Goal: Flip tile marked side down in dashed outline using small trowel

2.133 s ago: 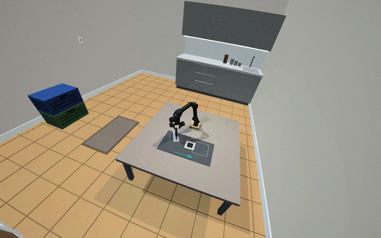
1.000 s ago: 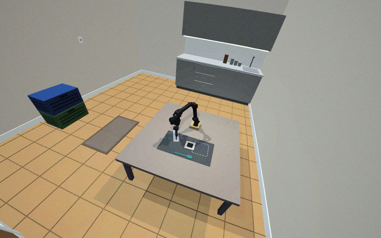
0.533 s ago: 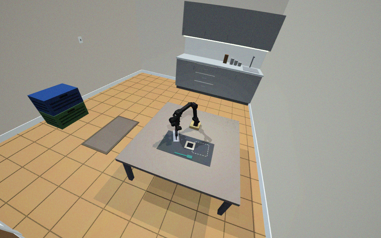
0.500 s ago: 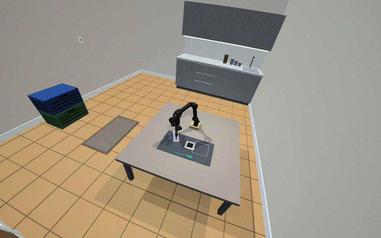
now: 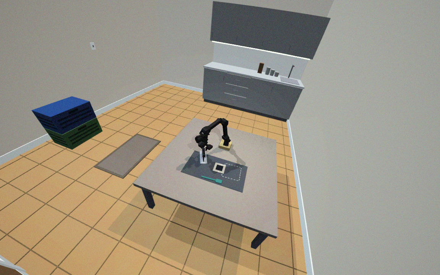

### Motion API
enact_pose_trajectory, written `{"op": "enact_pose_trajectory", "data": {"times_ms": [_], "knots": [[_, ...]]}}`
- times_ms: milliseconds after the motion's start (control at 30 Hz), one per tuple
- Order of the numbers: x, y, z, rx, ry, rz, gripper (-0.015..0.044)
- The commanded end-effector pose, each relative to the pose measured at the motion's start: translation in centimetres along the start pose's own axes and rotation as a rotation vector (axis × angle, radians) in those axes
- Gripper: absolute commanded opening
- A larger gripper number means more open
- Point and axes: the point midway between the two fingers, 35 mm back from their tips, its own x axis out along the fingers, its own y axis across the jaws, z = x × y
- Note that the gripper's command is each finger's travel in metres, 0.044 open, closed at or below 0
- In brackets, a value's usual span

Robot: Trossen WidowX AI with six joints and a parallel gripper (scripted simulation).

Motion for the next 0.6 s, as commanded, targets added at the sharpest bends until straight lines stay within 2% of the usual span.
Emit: {"op": "enact_pose_trajectory", "data": {"times_ms": [0,567], "knots": [[0.0,0.09,0.03,-0.133,0.001,0.005,0.027],[0.02,0.16,0.22,-0.718,-0.001,0.005,0.027]]}}
